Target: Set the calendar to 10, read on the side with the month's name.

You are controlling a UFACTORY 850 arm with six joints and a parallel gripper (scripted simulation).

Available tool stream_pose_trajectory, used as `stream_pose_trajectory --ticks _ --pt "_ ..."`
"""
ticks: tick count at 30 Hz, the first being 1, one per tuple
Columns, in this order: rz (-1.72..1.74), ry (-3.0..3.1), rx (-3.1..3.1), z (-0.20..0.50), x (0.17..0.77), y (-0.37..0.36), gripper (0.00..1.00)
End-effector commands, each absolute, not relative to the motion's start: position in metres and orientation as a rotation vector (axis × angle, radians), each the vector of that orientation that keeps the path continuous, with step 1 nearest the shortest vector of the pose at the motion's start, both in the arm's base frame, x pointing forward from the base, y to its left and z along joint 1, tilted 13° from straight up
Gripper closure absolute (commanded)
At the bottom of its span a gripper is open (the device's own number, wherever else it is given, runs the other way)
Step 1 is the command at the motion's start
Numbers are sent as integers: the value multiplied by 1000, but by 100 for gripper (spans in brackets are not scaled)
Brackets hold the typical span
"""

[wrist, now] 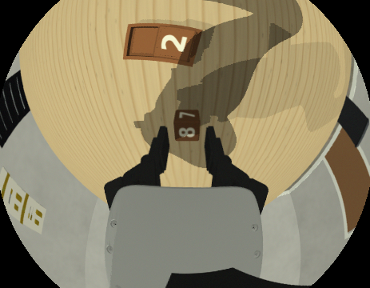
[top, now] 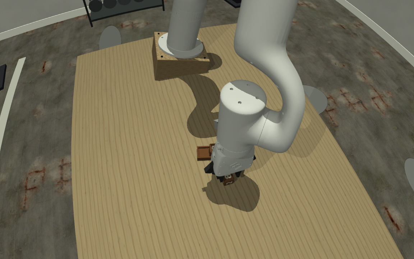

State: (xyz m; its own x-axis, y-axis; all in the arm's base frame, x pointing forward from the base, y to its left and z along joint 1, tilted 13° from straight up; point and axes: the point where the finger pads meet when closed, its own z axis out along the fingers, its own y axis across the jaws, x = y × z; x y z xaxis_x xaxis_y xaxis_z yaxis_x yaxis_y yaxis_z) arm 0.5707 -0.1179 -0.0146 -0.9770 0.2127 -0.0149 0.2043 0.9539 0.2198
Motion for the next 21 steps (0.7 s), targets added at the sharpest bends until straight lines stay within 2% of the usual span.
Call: stream_pose_trajectory --ticks 1,21 --pt "338 3065 327 -14 572 -118 53" --pt "338 3065 327 -17 572 -118 53"
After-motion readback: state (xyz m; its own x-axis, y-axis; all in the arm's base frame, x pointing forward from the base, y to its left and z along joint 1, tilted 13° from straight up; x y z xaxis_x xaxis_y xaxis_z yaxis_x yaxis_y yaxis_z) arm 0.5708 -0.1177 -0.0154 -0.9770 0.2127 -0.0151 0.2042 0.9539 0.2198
